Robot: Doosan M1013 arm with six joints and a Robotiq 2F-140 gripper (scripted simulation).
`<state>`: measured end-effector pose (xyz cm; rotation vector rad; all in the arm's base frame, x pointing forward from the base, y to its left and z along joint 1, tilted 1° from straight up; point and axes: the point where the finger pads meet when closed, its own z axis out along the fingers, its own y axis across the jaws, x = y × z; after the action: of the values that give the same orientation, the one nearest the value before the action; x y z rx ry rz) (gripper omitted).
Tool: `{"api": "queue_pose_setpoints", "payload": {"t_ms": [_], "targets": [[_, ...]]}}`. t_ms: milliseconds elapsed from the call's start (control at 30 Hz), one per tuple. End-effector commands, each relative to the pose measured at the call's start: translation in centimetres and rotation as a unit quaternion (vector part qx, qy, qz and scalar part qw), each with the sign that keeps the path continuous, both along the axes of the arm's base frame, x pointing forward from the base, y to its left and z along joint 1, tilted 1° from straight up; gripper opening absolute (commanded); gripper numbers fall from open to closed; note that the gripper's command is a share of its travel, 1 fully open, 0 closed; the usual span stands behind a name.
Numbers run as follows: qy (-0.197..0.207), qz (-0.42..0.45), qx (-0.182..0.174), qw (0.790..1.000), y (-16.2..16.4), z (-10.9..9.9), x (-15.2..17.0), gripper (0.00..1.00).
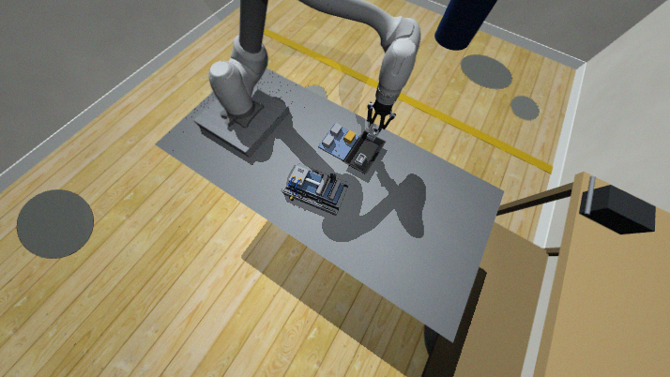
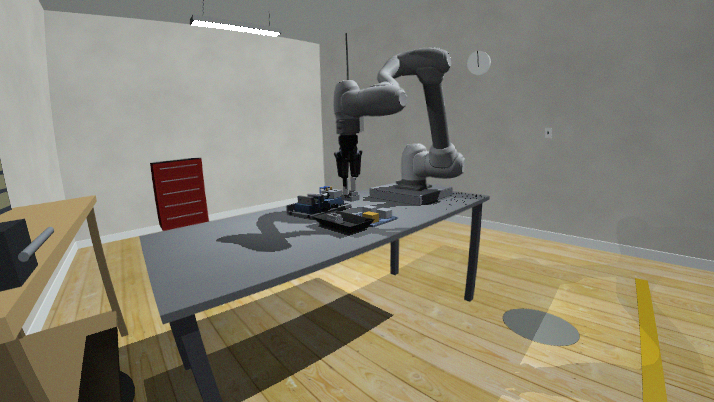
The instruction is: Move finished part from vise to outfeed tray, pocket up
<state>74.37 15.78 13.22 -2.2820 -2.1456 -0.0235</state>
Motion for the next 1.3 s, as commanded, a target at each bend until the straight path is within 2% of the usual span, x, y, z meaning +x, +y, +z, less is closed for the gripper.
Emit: {"api": "queue_pose_setpoints", "payload": {"t_ms": [0, 767, 1267], "targets": [[0.0, 0.0, 0.0, 1.0, 0.0, 0.02, 0.0, 0.0], [0.0, 0.0, 0.0, 1.0, 0.0, -0.05, 0.0, 0.0], [0.0, 0.0, 0.0, 1.0, 0.01, -0.9, 0.01, 0.0]]}}
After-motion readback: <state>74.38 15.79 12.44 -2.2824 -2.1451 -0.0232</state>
